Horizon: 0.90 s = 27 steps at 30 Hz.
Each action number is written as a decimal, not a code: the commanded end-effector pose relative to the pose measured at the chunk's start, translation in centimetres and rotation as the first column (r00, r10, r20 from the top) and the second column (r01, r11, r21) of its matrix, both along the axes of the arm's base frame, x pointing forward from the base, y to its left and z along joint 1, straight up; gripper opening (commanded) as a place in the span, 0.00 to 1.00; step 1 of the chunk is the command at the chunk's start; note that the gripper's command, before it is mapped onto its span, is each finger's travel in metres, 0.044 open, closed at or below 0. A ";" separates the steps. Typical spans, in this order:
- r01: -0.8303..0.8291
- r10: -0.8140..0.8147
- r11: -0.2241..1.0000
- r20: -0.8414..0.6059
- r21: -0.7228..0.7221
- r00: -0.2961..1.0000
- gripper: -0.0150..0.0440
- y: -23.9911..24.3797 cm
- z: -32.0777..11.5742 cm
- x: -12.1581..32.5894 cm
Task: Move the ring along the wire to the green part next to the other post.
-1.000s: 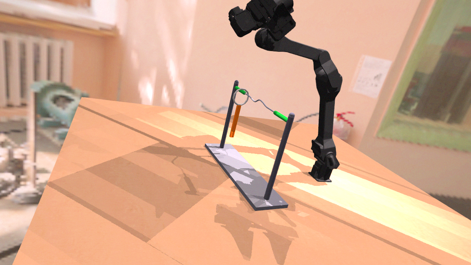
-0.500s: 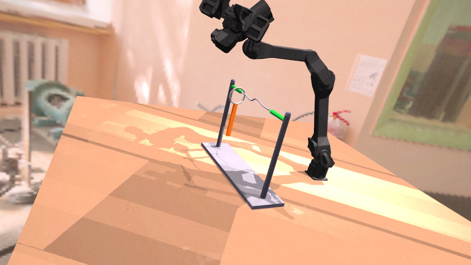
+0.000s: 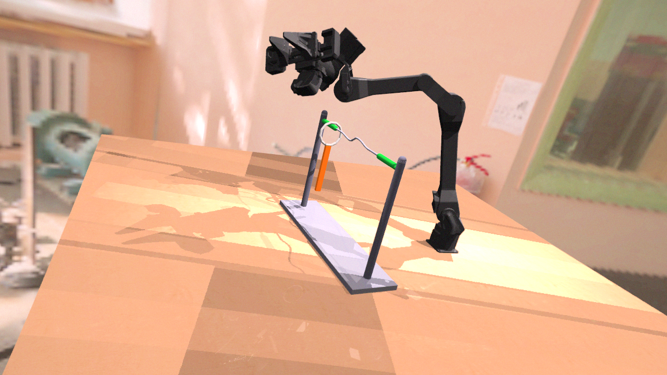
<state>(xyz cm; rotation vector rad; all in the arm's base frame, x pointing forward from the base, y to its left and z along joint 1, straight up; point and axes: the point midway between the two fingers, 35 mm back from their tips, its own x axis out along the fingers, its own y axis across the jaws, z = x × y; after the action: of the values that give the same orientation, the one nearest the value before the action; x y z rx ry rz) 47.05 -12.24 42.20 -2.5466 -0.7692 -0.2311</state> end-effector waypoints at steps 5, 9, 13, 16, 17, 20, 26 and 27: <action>0.178 -0.128 0.938 -0.181 0.296 0.975 0.53 -8.0 -3.9 -2.6; 0.278 -0.169 0.852 -0.269 0.444 0.948 0.53 -12.0 -6.4 -4.5; 0.356 -0.190 0.750 -0.333 0.558 0.923 0.53 -15.1 -8.6 -6.5; 0.374 -0.165 0.693 -0.369 0.616 0.915 0.53 -15.8 -10.3 -7.3; 0.375 -0.148 0.675 -0.382 0.636 0.912 0.53 -15.8 -11.0 -7.5; 0.381 -0.084 0.606 -0.420 0.698 0.903 0.53 -15.7 -13.5 -8.4; 0.402 0.046 0.451 -0.470 0.797 0.881 0.53 -15.1 -18.0 -10.2; 0.406 0.068 0.423 -0.476 0.810 0.877 0.53 -14.9 -18.7 -10.5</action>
<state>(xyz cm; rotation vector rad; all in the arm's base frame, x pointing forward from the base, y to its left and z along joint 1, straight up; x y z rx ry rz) 37.47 -27.58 25.41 -1.5910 -0.0868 -0.0954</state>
